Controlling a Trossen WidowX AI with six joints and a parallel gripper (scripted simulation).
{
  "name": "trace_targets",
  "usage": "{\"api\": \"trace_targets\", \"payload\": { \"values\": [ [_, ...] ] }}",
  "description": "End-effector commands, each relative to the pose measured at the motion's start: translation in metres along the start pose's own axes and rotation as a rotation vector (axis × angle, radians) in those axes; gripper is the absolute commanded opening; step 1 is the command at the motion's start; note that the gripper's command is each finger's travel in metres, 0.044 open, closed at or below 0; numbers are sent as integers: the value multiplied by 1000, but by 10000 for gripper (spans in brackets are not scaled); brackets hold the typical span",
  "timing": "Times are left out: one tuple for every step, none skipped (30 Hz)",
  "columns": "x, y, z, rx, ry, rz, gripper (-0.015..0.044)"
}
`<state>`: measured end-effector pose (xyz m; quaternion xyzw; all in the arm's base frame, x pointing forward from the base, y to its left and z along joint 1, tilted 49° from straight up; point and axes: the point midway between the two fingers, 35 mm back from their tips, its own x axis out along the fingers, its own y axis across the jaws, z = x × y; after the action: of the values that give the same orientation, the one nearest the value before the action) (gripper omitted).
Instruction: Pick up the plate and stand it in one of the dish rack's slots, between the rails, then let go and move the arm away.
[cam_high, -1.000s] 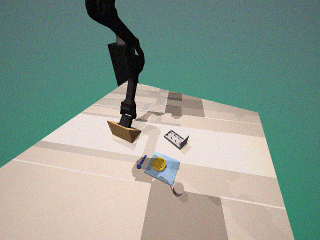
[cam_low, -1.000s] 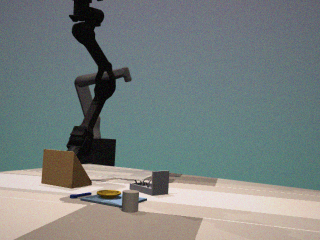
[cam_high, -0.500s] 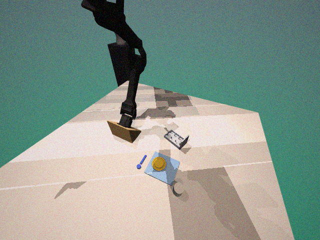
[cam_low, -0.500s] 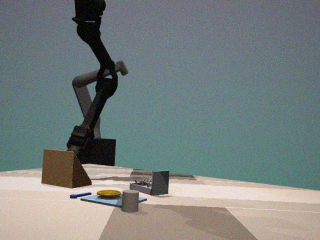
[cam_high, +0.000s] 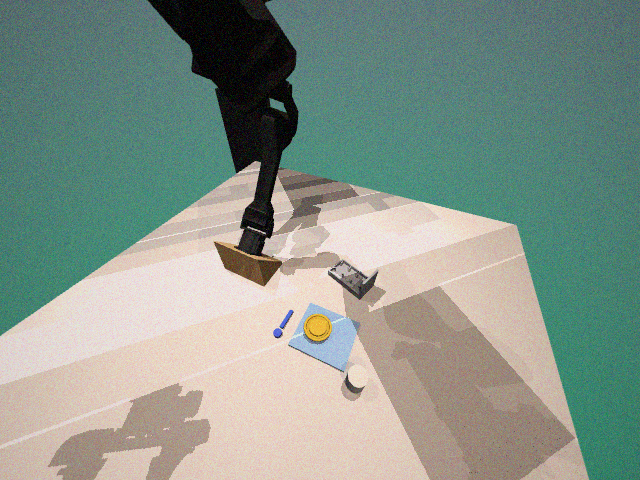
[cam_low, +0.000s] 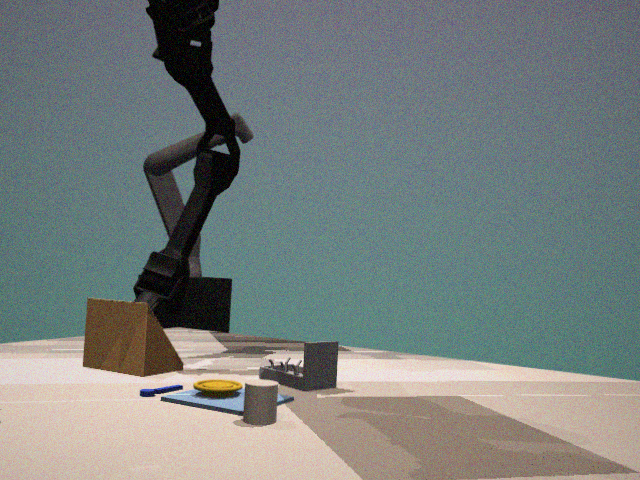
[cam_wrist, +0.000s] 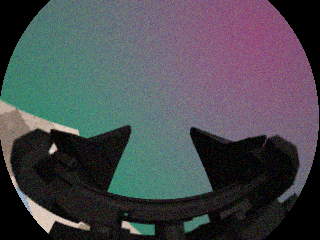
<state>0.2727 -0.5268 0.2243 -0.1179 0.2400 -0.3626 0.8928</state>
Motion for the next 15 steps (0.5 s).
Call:
{"api": "trace_targets", "payload": {
  "values": [
    [9, 30, -15, -9, 66, 94, 400],
    [11, 39, -20, -10, 86, 122, 400],
    [12, 48, -24, -12, 106, 150, 400],
    [13, 57, -29, -14, 126, 178, 400],
    [14, 66, -33, -16, 145, 206, 400],
    [15, 75, -37, -19, 164, 233, 400],
    [15, 85, -41, -22, 182, 261, 400],
    [15, 94, -45, -26, 201, 289, 400],
    [15, 103, -48, -29, 219, 317, 400],
    [15, 111, -52, -31, 238, 345, 400],
    [14, 120, -56, -33, 257, 373, 400],
    [13, 129, -60, -35, 276, 401, 400],
    [12, 137, -64, -37, 295, 429, 400],
    [11, 146, -68, -38, 314, 456, 400],
    [9, 154, -72, -40, 333, 485, 400]
  ]
}}
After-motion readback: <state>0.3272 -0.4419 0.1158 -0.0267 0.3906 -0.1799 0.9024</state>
